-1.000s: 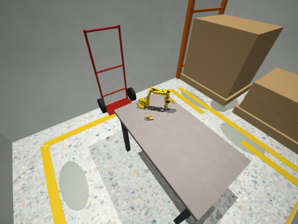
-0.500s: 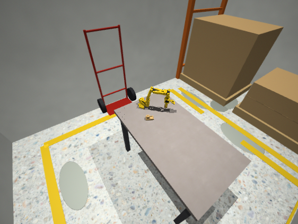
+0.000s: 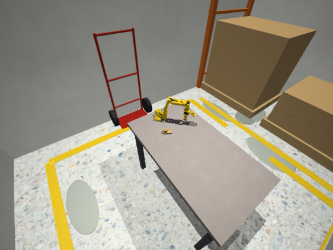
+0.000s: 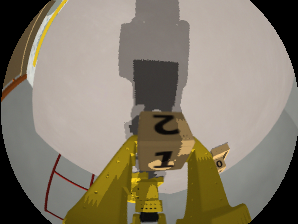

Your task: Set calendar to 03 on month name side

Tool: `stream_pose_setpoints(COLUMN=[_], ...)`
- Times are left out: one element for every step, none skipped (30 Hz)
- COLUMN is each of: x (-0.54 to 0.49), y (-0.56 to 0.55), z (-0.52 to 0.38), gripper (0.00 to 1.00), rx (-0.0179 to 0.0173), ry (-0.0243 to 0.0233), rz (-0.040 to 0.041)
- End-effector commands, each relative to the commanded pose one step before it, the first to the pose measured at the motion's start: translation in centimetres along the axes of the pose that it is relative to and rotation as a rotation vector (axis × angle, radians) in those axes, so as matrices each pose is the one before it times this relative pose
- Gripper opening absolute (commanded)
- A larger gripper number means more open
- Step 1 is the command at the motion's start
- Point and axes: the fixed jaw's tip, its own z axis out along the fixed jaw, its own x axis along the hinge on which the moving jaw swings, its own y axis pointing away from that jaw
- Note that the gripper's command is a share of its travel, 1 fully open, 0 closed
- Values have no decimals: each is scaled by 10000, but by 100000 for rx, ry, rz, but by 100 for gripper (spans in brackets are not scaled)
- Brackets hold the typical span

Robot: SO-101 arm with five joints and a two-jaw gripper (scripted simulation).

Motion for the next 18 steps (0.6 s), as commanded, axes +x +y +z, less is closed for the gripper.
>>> stream_pose_setpoints(x=[-5690,-6,0,0,0,0,25,131,341,615,944,1309,1699,2101,2493,2873,3219,3535], y=[-1162,0,0,0,0,0,8,28,85,153,227,314,395,473,554,614,666,703], z=[-14449,0,0,0,0,0,-2,-21,-53,-95,-135,-177,-197,-206,-184,-137,-64,29], gripper=[0,0,0,0,0,0,0,0,0,0,0,0,0,0,0,0,0,0], rx=[-340,1,0,0,0,0,0,-1,-1,-3,-4,-5,-7,-9,-10,-11,-13,-14], ry=[-7195,0,0,0,0,0,-1,0,0,0,0,0,0,0,0,0,0,0], rz=[1822,22,9,0,0,0,-3,-16,-44,-75,-119,-163,-207,-257,-298,-339,-377,-405])
